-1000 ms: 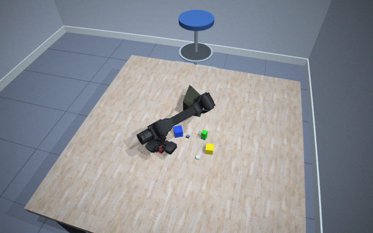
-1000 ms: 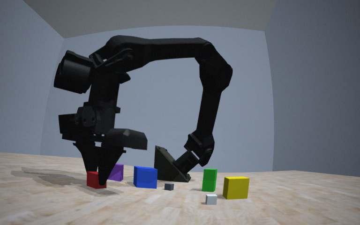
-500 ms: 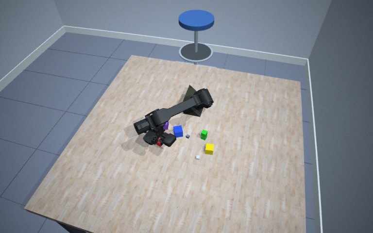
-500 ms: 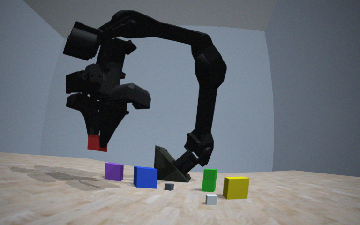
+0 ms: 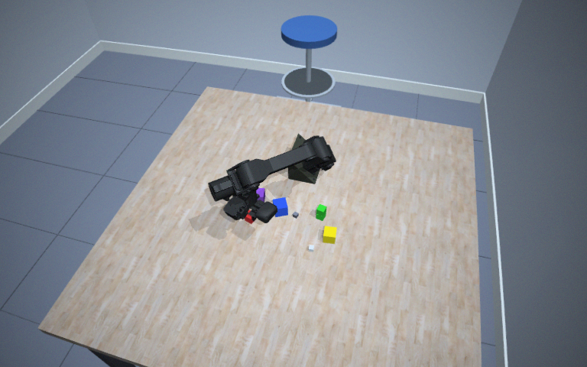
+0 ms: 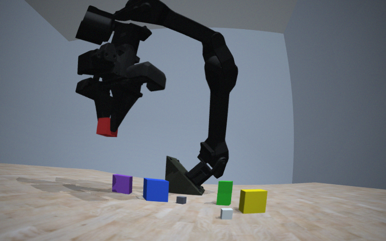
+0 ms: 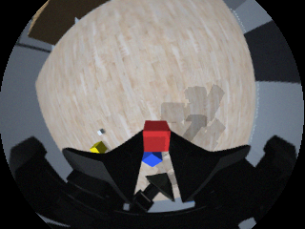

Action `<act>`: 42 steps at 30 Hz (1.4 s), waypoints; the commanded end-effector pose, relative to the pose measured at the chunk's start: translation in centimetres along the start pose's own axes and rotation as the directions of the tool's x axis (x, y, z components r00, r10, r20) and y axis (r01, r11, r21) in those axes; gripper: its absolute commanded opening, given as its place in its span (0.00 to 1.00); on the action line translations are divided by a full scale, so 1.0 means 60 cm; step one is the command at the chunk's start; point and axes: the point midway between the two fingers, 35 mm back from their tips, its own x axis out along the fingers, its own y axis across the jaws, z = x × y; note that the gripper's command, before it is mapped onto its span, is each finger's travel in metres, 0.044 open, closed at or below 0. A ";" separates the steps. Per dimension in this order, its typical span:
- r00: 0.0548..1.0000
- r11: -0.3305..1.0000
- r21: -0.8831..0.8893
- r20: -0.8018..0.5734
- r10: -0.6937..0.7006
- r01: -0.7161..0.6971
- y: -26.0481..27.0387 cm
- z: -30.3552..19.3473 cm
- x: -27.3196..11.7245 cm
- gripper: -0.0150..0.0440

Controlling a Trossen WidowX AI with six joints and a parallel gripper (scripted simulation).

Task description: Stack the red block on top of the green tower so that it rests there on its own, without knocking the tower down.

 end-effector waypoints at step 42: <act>1.000 1.000 0.027 0.008 -0.002 0.002 0.188 -0.221 -0.039 0.25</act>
